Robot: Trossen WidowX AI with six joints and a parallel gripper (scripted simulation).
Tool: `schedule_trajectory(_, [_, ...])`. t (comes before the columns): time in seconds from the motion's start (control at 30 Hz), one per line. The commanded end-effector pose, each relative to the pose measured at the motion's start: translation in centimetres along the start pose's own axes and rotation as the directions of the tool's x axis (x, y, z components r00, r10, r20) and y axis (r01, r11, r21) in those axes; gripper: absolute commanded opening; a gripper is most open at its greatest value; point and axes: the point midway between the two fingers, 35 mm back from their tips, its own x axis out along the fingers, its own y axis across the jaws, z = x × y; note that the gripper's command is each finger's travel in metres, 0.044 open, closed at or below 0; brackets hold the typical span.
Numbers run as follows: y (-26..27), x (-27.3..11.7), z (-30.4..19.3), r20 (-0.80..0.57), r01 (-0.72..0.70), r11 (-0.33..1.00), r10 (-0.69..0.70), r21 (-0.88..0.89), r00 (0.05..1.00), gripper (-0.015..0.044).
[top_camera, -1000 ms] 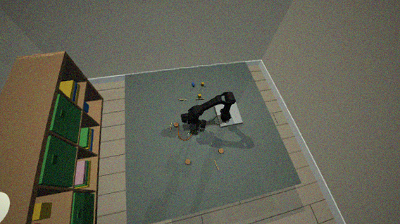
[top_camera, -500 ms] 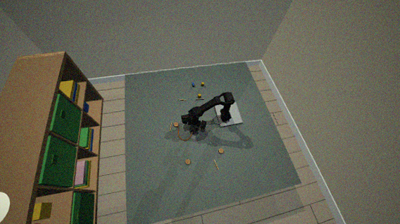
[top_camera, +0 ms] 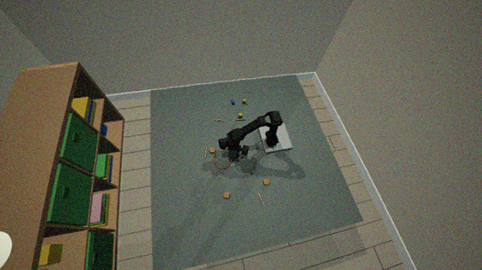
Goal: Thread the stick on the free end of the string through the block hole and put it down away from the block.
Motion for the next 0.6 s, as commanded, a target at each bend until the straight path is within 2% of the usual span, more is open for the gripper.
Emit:
schedule_trajectory(0.0, [0.05,0.05,-0.05,0.022,0.000,1.000,0.000,0.014,1.000,0.0000])
schedule_trajectory(0.17, [0.16,0.21,-0.20,0.075,0.001,0.999,-0.005,0.049,0.997,0.0000])
schedule_trajectory(0.57, [0.18,0.19,-0.70,0.074,0.000,0.999,-0.004,0.048,0.997,0.0000])
